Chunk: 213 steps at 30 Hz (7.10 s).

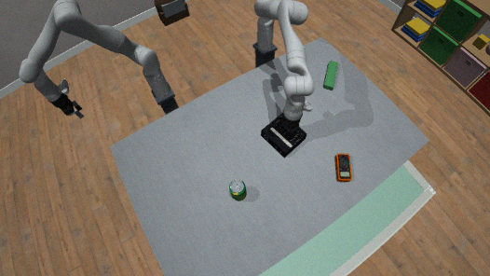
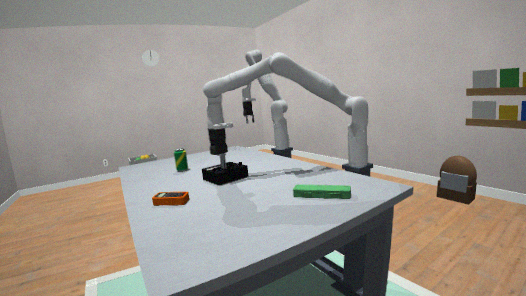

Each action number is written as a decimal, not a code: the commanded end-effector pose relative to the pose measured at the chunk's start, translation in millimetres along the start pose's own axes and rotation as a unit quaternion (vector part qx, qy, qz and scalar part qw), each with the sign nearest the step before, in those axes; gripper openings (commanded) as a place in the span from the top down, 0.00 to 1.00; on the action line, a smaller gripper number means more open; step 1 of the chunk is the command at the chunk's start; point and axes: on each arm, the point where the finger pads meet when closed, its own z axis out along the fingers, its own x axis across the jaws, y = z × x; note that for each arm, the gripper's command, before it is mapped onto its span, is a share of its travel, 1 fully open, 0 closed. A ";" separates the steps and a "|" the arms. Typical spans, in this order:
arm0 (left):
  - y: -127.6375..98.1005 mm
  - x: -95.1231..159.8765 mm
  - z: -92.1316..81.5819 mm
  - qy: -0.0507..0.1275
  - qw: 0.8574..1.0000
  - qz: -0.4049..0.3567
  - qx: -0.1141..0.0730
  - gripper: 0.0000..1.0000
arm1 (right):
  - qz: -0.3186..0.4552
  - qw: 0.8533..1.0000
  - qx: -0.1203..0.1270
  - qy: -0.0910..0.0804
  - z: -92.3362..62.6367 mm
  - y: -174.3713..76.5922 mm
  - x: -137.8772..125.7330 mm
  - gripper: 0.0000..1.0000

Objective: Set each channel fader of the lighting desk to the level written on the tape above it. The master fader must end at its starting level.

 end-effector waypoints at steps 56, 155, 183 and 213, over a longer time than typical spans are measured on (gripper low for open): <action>5.0 0.5 -1.4 0.001 1.000 0.000 -0.001 1.00 | 0.000 1.000 -0.001 0.000 -0.6 0.4 0.0 0.00; 7.9 -26.2 -36.5 -0.003 0.974 -0.227 0.006 1.00 | 0.000 1.000 -0.001 0.000 -0.6 0.4 0.0 0.00; 25.5 -60.7 -31.3 -0.001 0.812 -0.583 0.015 1.00 | 0.000 1.000 -0.001 0.000 -0.6 0.4 0.0 0.00; 50.6 -75.5 -31.0 0.005 0.406 -0.914 0.011 1.00 | 0.000 1.000 -0.001 0.000 -0.6 0.4 0.0 0.00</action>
